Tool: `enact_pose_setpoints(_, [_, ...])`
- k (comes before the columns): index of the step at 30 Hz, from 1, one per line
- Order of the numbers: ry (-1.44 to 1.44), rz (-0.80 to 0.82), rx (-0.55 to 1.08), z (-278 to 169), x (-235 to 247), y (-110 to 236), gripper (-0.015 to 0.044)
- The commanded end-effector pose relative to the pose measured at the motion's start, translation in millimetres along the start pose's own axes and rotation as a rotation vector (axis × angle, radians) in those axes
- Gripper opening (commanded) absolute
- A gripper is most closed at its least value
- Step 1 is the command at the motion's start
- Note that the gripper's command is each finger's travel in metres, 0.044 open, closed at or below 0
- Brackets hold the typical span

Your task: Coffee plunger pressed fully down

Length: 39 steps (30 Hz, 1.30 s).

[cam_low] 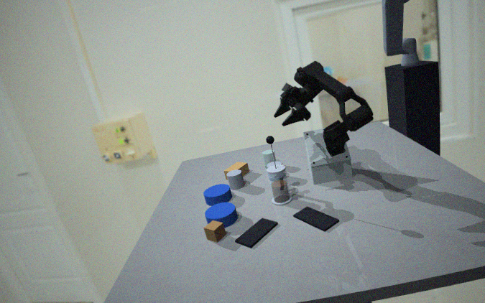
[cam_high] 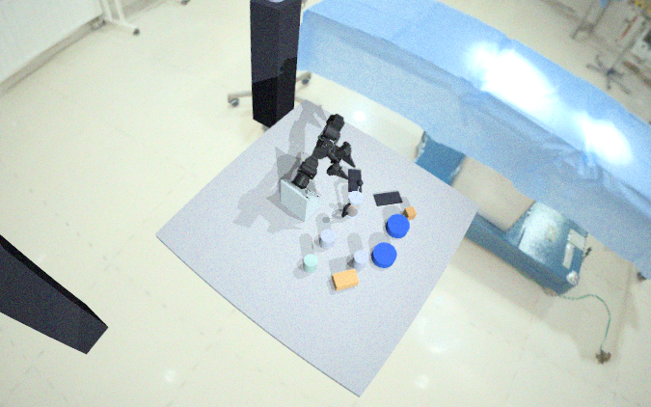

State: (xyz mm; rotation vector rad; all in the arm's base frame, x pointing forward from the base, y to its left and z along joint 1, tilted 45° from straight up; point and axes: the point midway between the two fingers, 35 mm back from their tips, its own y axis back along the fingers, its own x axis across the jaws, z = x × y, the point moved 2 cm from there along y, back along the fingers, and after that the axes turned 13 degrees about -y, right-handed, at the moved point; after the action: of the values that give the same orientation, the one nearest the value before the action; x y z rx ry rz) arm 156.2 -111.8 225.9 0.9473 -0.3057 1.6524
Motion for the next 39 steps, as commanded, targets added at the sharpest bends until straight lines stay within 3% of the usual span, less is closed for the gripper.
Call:
enact_pose_setpoints(1, [-0.016, 0.181, -0.050, -3, -4, -23, 0.0440])
enact_pose_setpoints(5, [-0.018, 0.238, -0.002, -24, -5, -38, 0.0440])
enact_pose_setpoints(39, [0.026, 0.248, 0.081, -36, -11, -69, 0.0440])
